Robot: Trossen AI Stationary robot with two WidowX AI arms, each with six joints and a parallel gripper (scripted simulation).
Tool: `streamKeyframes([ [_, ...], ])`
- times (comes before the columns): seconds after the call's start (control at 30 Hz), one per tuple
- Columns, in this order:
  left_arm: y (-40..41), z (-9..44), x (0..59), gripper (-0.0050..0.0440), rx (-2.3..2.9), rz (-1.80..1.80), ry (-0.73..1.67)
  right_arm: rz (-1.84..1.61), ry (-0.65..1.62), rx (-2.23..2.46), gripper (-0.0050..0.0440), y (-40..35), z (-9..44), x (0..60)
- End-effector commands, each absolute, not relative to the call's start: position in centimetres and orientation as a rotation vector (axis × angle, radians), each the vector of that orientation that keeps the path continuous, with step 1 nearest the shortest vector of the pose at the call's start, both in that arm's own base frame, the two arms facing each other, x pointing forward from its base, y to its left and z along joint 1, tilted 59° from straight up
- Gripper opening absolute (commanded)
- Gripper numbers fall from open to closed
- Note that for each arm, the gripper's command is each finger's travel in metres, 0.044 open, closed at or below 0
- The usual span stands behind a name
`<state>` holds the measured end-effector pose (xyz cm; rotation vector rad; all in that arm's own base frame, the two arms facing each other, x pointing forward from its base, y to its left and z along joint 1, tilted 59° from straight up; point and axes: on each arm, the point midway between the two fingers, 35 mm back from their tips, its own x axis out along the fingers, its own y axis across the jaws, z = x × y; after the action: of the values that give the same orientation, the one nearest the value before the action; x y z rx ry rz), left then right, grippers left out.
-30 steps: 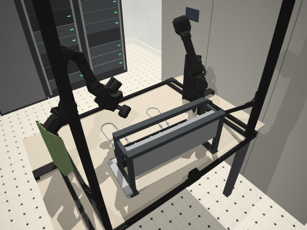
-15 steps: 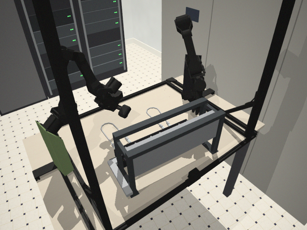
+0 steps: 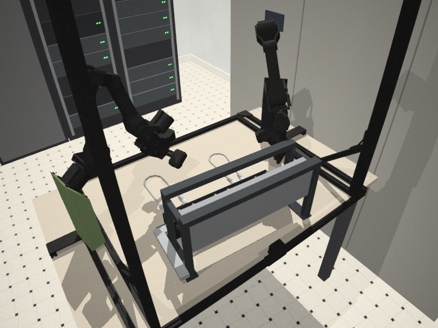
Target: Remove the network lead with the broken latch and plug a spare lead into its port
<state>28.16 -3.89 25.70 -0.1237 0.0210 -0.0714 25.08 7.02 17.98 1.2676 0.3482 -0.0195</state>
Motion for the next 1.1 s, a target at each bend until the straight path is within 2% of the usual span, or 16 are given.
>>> streamKeyframes([
  [0.0, -3.9, 25.7, 28.2, 0.044, -0.124, -0.071, 0.021, -0.003, 0.326, 1.287, 0.0176, 7.0, 19.0, 25.2],
  [0.03, -3.9, 25.7, 28.2, 0.044, -0.124, -0.071, 0.021, -0.003, 0.326, 1.287, 0.0176, 7.0, 19.0, 25.2],
  [0.07, -3.9, 25.7, 28.2, 0.044, -0.124, -0.071, 0.021, -0.028, 0.404, 1.506, 0.0176, 6.4, 19.2, 25.3],
  [0.6, -3.9, 25.7, 28.2, 0.044, -0.124, -0.071, 0.021, -0.028, 0.404, 1.506, 0.0176, 6.4, 19.2, 25.3],
  [0.63, -3.9, 25.7, 28.2, 0.044, -0.124, -0.071, 0.021, -0.037, 0.457, 1.741, 0.0176, 5.8, 20.4, 25.5],
  [1.07, -3.9, 25.7, 28.2, 0.044, -0.124, -0.071, 0.021, -0.037, 0.457, 1.741, 0.0176, 5.8, 20.4, 25.5],
])
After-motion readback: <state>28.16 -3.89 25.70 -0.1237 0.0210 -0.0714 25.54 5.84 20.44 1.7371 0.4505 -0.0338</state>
